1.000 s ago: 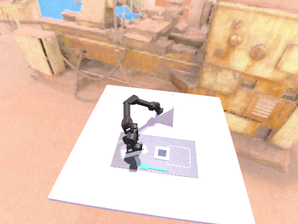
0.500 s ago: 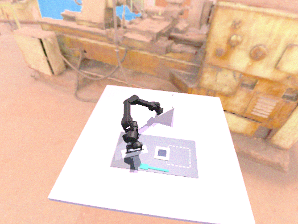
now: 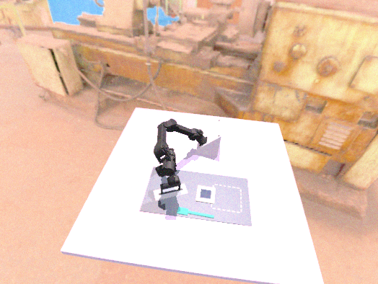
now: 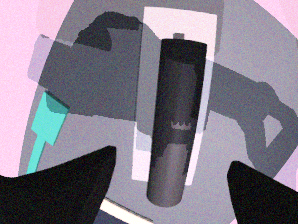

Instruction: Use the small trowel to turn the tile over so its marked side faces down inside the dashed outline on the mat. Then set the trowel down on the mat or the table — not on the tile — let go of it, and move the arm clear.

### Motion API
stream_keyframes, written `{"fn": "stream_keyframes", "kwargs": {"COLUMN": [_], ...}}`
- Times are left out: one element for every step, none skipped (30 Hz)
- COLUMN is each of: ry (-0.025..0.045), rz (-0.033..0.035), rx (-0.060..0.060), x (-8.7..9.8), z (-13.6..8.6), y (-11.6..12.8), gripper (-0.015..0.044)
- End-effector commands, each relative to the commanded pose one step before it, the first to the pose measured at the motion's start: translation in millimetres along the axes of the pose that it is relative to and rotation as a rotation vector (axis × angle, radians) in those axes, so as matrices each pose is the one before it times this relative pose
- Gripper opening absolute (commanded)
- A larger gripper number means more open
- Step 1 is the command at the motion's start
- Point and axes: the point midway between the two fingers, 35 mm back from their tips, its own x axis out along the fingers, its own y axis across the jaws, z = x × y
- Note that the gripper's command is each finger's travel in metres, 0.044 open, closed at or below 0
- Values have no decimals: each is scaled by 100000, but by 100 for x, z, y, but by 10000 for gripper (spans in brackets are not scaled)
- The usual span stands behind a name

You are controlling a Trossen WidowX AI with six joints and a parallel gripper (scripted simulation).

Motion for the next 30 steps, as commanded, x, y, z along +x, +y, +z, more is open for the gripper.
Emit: {"fn": "stream_keyframes", "kwargs": {"ry": [4807, 1510, 1407, 1302, 1195, 1086, 937, 832, 727, 620, 512, 403, 294, 185, 75, -35, -145, -254, -362, -470, -576, -681, -784, -885, -985, -1082, -1174, -1269, -1355, -1151], "rz": [4957, 2220, 2298, 2372, 2442, 2508, 2460, 2513, 2562, 2607, 2648, 2684, 2717, 2745, 2768, 2788, 2811, 2831, 2837, 2840, 2838, 2832, 2823, 2809, 2791, 2769, 2735, 2713, 2674, 2122], "rx": [700, 279, 241, 202, 160, 116, 52, 8, -38, -85, -134, -185, -238, -293, -349, -407, -439, -502, -566, -631, -697, -765, -835, -906, -978, -1051, -1122, -1200, -1274, -1079], "x": [670, 258, 246, 234, 221, 208, 186, 173, 159, 145, 131, 116, 101, 85, 69, 52, 36, 19, 1, -17, -35, -53, -72, -91, -109, -128, -147, -166, -185, -163], "z": [-72, -43, -38, -33, -29, -25, -21, -19, -17, -16, -15, -15, -15, -16, -17, -19, -21, -24, -28, -32, -36, -42, -47, -53, -60, -66, -73, -81, -88, -76], "y": [-442, -107, -111, -116, -120, -125, -127, -132, -137, -141, -146, -151, -155, -159, -163, -167, -166, -170, -172, -174, -175, -176, -175, -174, -173, -170, -166, -162, -157, -121], "gripper": [300, 300, 300, 300, 300, 300, 300, 300, 300, 300, 300, 300, 300, 300, 300, 300, 300, 300, 300, 300, 300, 300, 300, 300, 300, 300, 300, 300, 300, 300]}}
